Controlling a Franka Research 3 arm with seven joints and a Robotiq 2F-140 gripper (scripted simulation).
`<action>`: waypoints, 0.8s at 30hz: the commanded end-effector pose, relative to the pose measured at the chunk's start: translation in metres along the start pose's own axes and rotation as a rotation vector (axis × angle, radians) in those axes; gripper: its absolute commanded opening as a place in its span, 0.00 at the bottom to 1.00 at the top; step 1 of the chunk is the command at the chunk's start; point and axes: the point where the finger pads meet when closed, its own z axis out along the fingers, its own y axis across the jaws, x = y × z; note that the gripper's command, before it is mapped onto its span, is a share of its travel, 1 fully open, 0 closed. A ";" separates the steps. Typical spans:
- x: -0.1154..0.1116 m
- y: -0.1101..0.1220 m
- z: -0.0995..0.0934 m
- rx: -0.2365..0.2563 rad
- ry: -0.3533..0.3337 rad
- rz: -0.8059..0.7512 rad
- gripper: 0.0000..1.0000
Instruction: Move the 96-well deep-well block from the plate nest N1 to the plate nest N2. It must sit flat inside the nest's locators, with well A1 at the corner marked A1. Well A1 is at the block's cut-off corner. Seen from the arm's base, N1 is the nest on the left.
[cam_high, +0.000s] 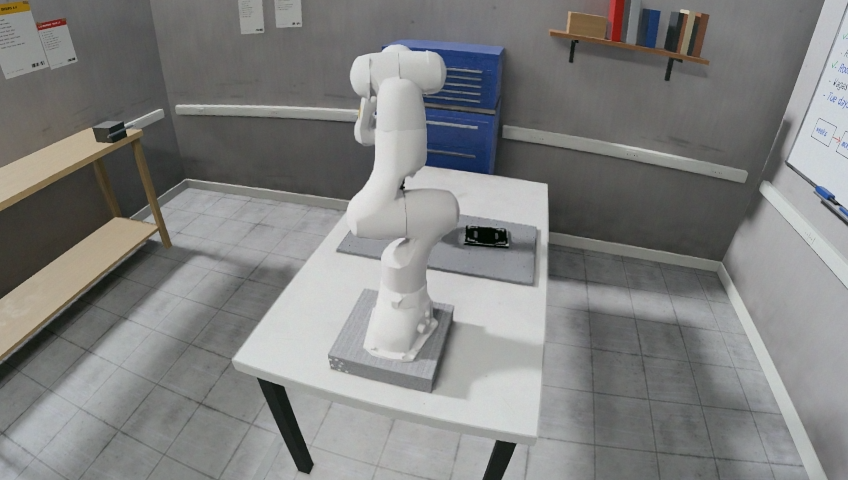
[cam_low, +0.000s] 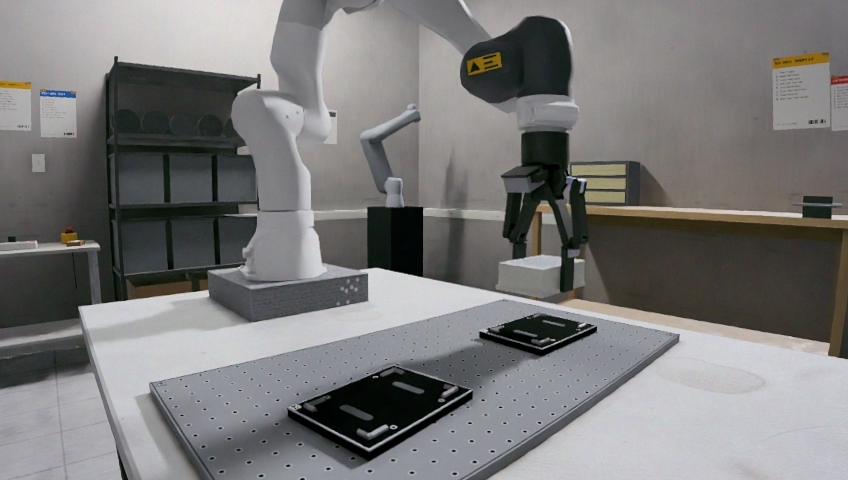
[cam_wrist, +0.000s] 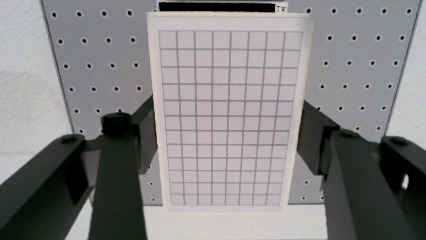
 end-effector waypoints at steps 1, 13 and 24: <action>0.000 -0.001 -0.001 0.002 0.002 0.002 0.60; 0.040 -0.005 -0.001 0.002 0.002 -0.165 0.60; 0.070 -0.008 -0.002 0.002 0.002 -0.165 0.60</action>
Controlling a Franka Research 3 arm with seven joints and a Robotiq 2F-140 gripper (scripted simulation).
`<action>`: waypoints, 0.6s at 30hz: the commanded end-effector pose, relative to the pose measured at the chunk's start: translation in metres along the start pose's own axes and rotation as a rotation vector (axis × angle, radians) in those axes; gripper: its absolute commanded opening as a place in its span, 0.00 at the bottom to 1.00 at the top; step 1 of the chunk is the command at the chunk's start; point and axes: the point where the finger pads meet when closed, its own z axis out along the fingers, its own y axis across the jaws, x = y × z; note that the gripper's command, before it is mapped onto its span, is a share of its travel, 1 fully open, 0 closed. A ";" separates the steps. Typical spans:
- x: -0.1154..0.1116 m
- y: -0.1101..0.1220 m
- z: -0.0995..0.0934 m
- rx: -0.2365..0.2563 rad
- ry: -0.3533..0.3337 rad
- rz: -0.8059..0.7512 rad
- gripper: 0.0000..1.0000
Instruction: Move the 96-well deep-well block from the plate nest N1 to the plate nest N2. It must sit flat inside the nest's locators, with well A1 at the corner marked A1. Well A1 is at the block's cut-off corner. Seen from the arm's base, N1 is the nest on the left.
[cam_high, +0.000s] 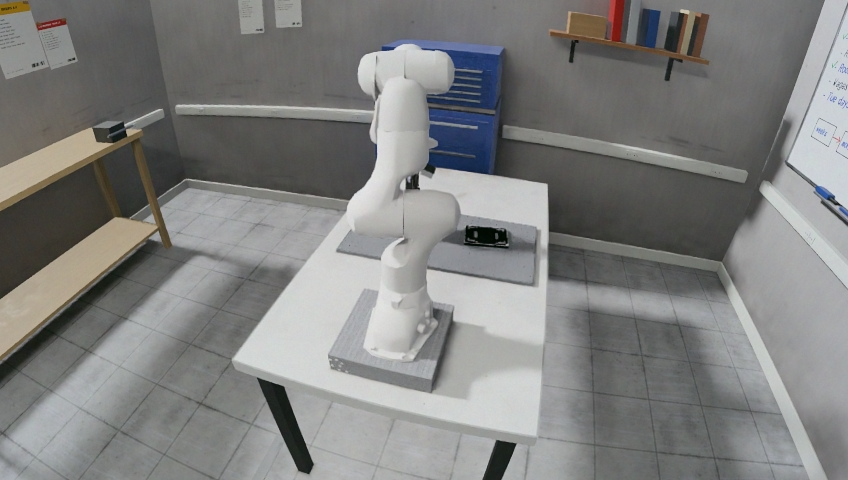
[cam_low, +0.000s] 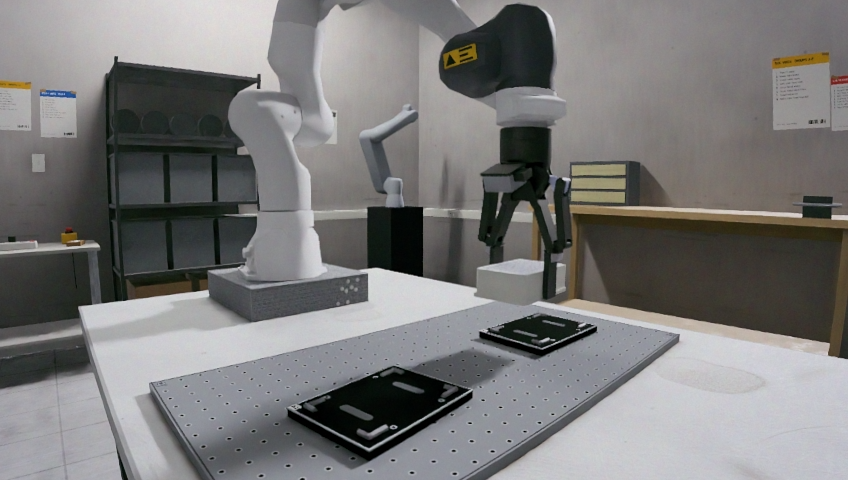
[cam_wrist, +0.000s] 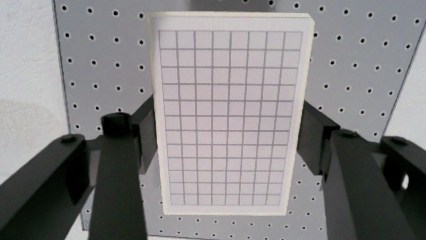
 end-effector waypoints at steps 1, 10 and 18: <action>0.011 -0.002 -0.002 0.006 -0.005 -0.053 0.60; 0.038 -0.002 -0.001 0.006 -0.005 -0.053 0.60; 0.061 -0.002 -0.001 0.006 -0.005 -0.053 0.60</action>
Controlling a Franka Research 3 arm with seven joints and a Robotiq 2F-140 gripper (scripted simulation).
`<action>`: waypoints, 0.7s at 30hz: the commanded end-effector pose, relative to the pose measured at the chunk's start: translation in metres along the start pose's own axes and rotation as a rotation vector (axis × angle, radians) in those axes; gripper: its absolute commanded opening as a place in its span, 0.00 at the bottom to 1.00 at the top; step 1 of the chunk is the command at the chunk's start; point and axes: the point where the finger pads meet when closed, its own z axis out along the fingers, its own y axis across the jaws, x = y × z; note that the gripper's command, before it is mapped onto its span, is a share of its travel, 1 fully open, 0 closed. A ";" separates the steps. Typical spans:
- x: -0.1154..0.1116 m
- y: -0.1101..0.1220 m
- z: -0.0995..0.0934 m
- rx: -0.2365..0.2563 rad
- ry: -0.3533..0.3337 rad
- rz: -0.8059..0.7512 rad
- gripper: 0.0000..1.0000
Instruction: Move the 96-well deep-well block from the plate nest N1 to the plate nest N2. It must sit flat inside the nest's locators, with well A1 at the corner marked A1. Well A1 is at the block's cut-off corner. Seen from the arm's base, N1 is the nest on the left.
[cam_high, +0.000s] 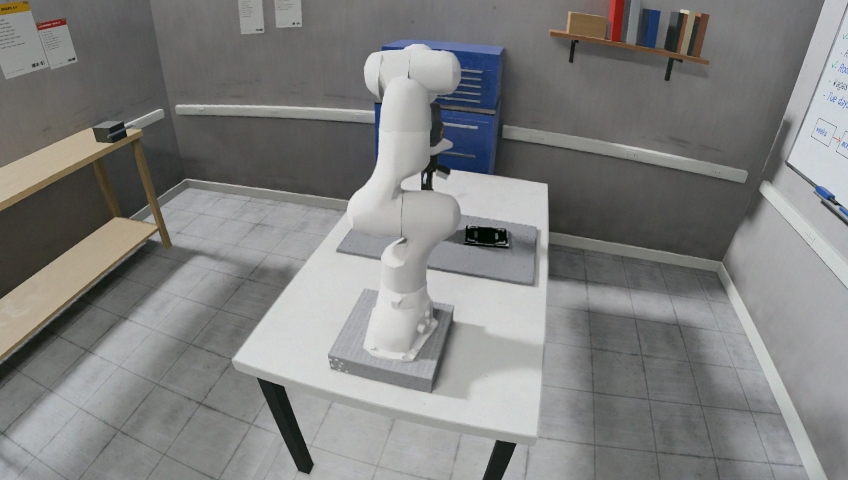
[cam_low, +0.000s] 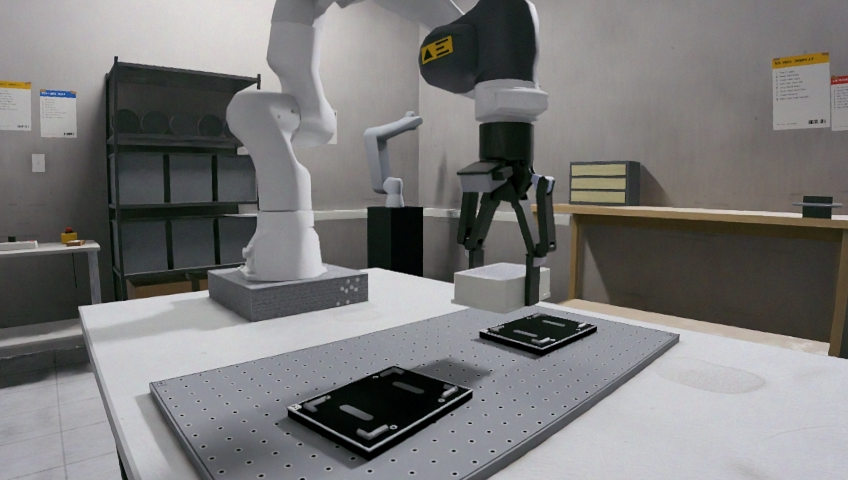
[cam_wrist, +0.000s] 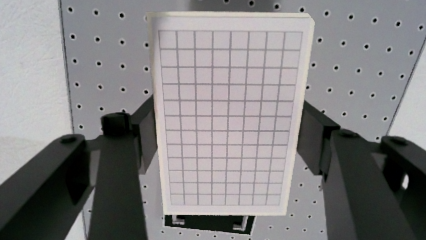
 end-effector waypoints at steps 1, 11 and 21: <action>0.012 -0.002 -0.001 0.006 -0.004 -0.040 0.60; 0.039 -0.001 -0.001 0.006 -0.004 -0.040 0.60; 0.072 0.000 -0.001 0.006 -0.004 -0.040 0.60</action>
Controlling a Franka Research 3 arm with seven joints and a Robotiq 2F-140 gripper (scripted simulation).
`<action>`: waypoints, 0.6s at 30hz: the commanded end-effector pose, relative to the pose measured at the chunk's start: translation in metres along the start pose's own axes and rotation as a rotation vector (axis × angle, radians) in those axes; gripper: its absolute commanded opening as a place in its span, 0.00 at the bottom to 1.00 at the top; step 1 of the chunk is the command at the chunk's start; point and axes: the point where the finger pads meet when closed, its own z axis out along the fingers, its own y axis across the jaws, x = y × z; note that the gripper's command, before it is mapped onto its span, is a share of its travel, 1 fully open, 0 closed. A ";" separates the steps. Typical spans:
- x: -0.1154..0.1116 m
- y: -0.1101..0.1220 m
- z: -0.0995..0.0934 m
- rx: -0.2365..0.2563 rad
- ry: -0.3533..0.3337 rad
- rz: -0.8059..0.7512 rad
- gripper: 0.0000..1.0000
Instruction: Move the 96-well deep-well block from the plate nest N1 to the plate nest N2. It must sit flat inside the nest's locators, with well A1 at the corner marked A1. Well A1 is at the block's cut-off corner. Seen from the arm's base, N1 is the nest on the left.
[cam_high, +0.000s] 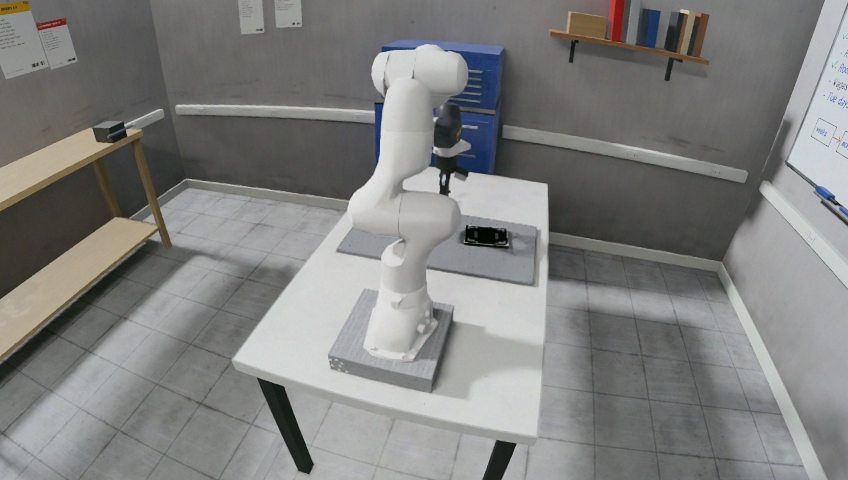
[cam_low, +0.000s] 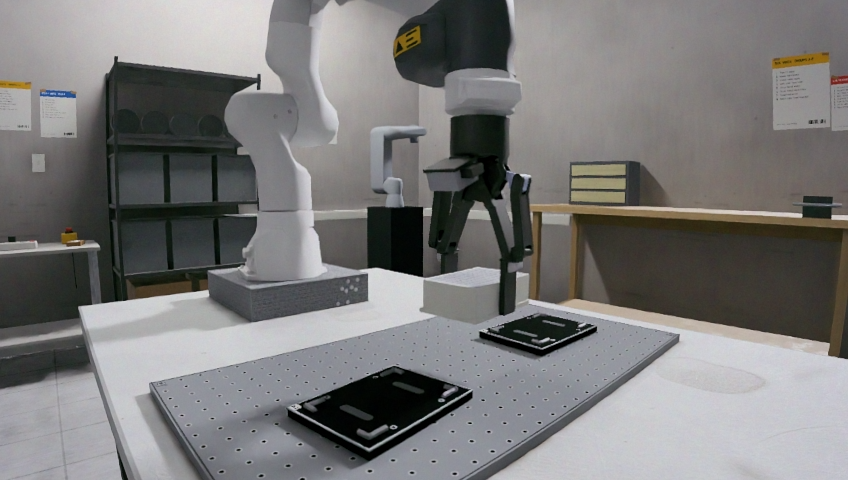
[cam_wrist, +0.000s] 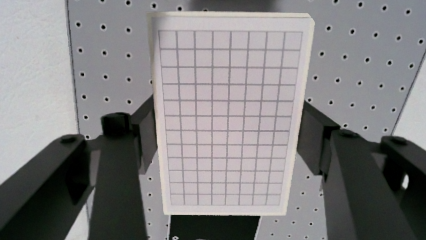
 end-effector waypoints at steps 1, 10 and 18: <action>0.012 -0.001 -0.001 0.004 -0.004 -0.039 0.60; 0.035 -0.001 -0.001 0.004 -0.004 -0.039 0.60; 0.062 -0.001 0.000 0.004 -0.004 -0.039 0.60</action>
